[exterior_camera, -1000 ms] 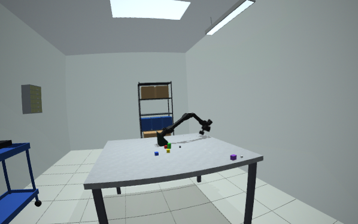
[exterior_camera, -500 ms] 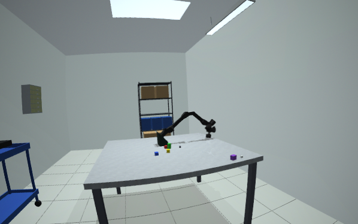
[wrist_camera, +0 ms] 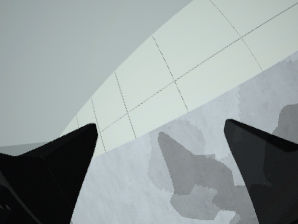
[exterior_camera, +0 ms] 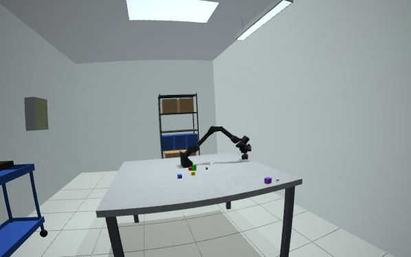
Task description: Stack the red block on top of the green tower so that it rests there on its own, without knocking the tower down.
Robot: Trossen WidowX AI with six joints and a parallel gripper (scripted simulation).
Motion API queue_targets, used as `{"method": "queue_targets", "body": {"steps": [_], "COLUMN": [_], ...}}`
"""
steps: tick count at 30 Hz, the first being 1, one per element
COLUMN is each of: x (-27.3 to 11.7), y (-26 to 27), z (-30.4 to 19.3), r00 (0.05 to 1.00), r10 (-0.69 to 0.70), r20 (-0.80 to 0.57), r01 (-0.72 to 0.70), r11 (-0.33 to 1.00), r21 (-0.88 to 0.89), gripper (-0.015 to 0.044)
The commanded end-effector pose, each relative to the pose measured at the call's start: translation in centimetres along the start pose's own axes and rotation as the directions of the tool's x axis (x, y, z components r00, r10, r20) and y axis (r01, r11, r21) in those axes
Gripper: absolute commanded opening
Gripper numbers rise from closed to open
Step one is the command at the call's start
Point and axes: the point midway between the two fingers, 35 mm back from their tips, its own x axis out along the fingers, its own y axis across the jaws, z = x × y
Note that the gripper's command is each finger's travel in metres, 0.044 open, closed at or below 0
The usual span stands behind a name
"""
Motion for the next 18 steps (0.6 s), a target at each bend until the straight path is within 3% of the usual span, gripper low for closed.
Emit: {"method": "queue_targets", "body": {"steps": [1, 9, 18], "x": [-2.5, -7.1, -14.4], "y": [-4.1, -11.6, -20.4], "z": [1.8, 2.7, 1.1], "r00": [0.989, 0.929, 0.802], "r10": [-0.127, -0.347, -0.59], "r20": [0.081, 0.127, 0.092], "r01": [0.13, 0.359, 0.597], "r11": [0.991, 0.93, 0.792], "r21": [-0.031, -0.084, -0.13], "gripper": [0.044, 0.044, 0.044]}}
